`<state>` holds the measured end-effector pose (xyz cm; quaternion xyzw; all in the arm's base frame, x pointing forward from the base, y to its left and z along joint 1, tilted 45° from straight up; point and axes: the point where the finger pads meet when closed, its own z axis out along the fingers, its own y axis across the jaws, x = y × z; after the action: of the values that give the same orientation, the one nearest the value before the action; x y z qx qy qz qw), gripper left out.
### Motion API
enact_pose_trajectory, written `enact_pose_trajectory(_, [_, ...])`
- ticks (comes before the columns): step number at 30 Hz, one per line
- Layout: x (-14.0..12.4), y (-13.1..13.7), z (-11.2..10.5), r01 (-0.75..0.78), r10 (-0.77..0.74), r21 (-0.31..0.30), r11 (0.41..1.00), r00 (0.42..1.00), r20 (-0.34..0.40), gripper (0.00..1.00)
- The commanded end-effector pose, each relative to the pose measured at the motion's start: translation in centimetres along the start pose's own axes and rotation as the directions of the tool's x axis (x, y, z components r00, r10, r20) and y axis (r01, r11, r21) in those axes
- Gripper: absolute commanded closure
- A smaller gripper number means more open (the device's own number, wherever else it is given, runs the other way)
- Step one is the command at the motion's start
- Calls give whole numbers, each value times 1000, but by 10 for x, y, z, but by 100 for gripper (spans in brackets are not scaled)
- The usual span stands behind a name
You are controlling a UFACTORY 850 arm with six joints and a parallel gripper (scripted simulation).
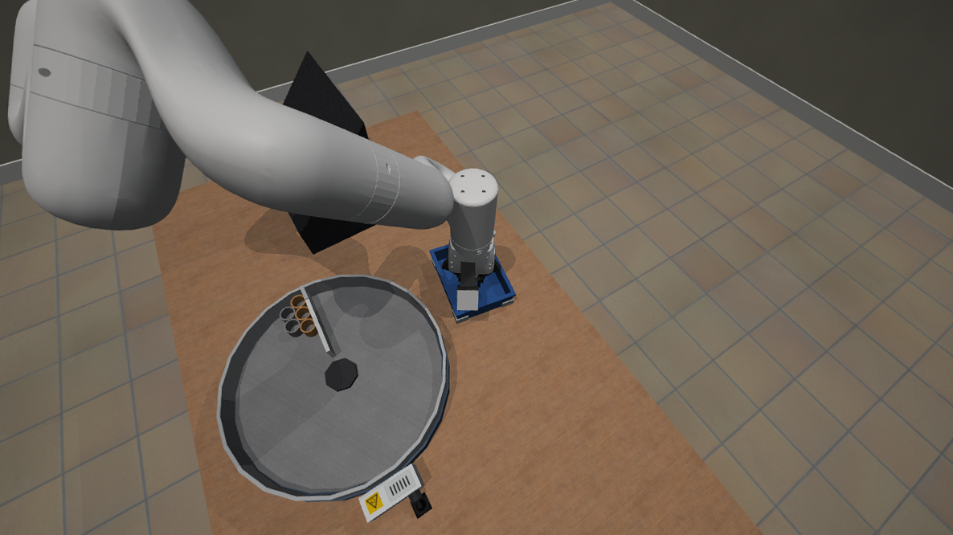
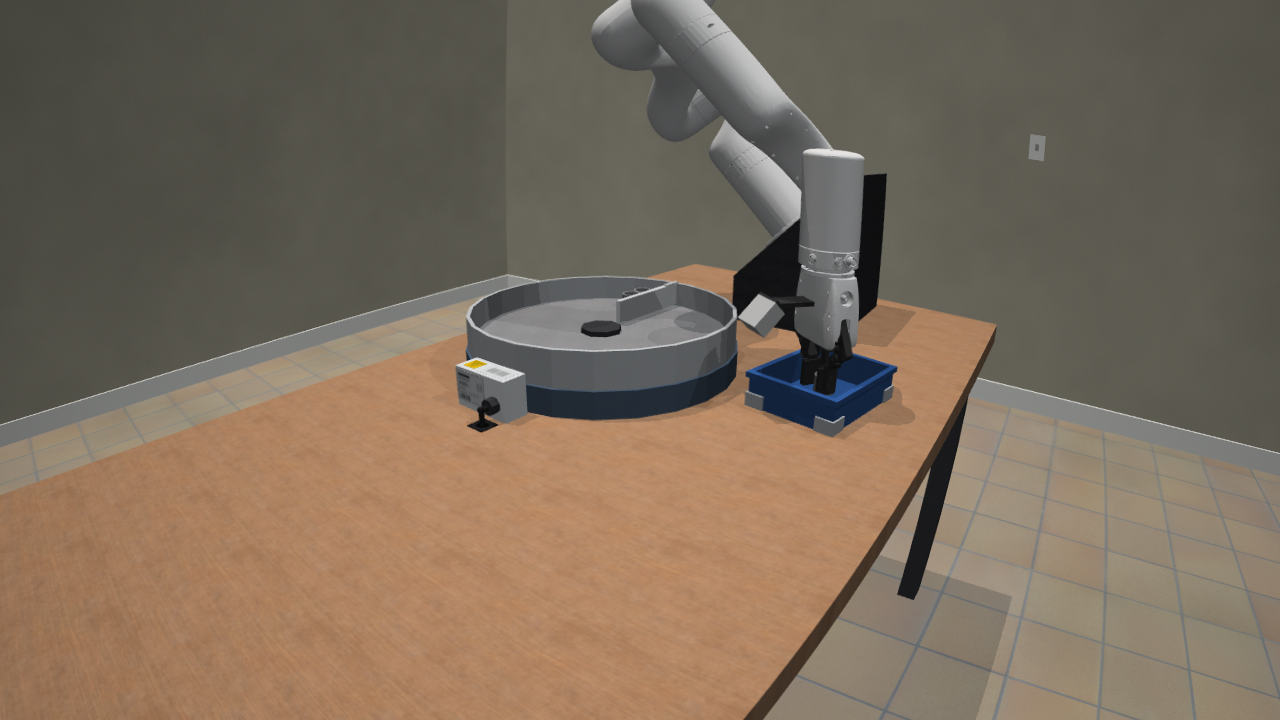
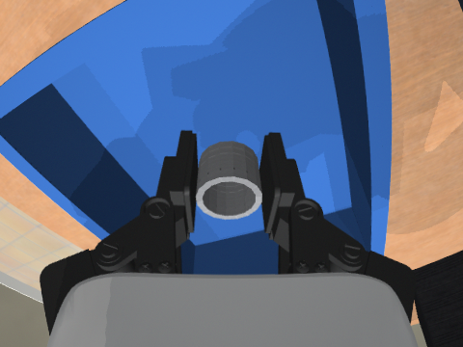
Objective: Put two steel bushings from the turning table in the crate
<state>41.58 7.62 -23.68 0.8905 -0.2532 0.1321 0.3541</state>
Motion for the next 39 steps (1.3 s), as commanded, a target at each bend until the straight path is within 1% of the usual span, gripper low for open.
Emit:
enact_pose_trajectory(1, [1, -1, 2, -1, 1, 2, 1000, 1000, -1, 100])
enact_pose_trajectory(39, [1, -1, 7, -1, 1, 2, 1000, 1000, -1, 100])
